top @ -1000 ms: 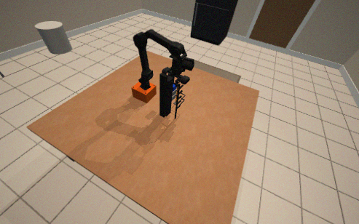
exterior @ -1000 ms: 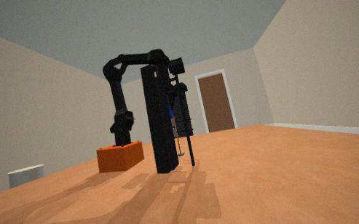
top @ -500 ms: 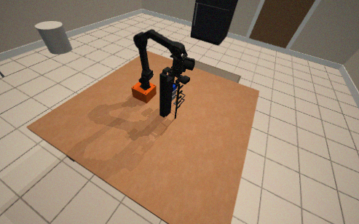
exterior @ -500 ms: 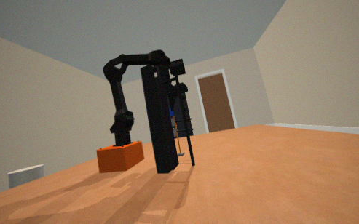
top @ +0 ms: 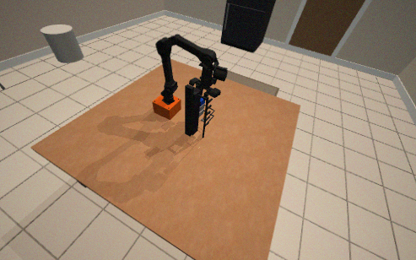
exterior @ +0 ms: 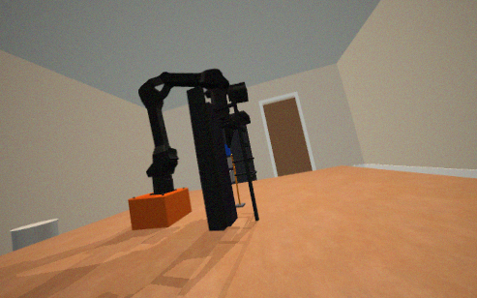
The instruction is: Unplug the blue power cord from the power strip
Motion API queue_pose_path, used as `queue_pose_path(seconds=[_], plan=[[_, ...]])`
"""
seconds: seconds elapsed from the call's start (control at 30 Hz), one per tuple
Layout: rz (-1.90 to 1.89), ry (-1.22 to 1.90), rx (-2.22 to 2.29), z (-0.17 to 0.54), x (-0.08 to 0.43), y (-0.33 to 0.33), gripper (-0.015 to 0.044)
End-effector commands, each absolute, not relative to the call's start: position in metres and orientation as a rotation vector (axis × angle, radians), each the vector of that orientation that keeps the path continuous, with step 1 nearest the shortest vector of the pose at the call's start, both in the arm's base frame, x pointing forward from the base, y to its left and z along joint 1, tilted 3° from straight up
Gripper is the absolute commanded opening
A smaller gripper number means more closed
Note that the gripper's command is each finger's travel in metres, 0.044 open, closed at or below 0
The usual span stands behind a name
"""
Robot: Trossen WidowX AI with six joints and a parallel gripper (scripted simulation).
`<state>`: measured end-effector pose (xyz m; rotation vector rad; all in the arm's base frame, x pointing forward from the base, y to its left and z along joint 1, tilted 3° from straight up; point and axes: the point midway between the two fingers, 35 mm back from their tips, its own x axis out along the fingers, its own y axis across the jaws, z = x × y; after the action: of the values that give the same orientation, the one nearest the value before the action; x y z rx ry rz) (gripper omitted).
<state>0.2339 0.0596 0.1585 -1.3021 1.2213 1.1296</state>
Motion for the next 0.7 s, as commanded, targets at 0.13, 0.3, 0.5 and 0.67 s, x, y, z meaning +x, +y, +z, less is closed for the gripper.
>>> queue_pose_path(seconds=[0.13, 0.3, 0.5, 0.67], plan=[[1.208, 1.123, -1.261, 0.164, 0.232, 0.102, 0.0000], [1.209, 1.122, -1.261, 0.166, 0.230, 0.110, 0.0000], [1.210, 1.121, -1.260, 0.168, 0.228, 0.119, 0.0000], [1.182, 1.178, -1.250, 0.161, 0.228, 0.099, 0.0105]])
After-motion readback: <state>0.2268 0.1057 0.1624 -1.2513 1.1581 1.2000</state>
